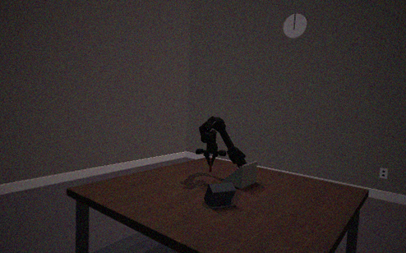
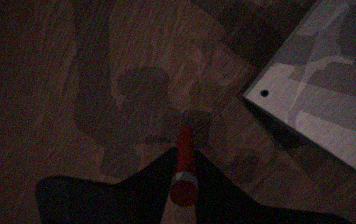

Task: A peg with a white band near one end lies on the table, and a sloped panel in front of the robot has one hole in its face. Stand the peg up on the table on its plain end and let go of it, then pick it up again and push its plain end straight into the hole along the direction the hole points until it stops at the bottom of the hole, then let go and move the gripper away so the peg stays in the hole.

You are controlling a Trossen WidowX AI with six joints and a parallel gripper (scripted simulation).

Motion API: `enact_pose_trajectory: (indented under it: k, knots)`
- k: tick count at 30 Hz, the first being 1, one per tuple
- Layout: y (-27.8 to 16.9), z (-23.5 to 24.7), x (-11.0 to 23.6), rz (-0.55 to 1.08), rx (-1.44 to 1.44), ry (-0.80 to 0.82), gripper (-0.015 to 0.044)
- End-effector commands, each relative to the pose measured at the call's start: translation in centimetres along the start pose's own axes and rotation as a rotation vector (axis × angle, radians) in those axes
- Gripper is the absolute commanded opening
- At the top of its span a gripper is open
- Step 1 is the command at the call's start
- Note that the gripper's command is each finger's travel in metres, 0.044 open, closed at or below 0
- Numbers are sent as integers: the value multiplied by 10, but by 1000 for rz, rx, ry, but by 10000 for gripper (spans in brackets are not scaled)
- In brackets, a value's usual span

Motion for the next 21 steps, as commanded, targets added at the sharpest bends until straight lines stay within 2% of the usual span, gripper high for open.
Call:
enact_pose_trajectory:
  k: [1, 21]
  knots:
    - [-5, -1, 0, 23, -14, -26, 0]
    - [-41, -4, -11, 180, -70, -175, 0]
Point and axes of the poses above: the point midway between the two fingers, 35 mm back from their tips, its own x axis back along the fingers, its own z axis across the jaws, y = z × x, the point moved 3 cm from there along x, back along the fingers, and after that the axes turned 13 degrees about x, right-handed, at the moved point
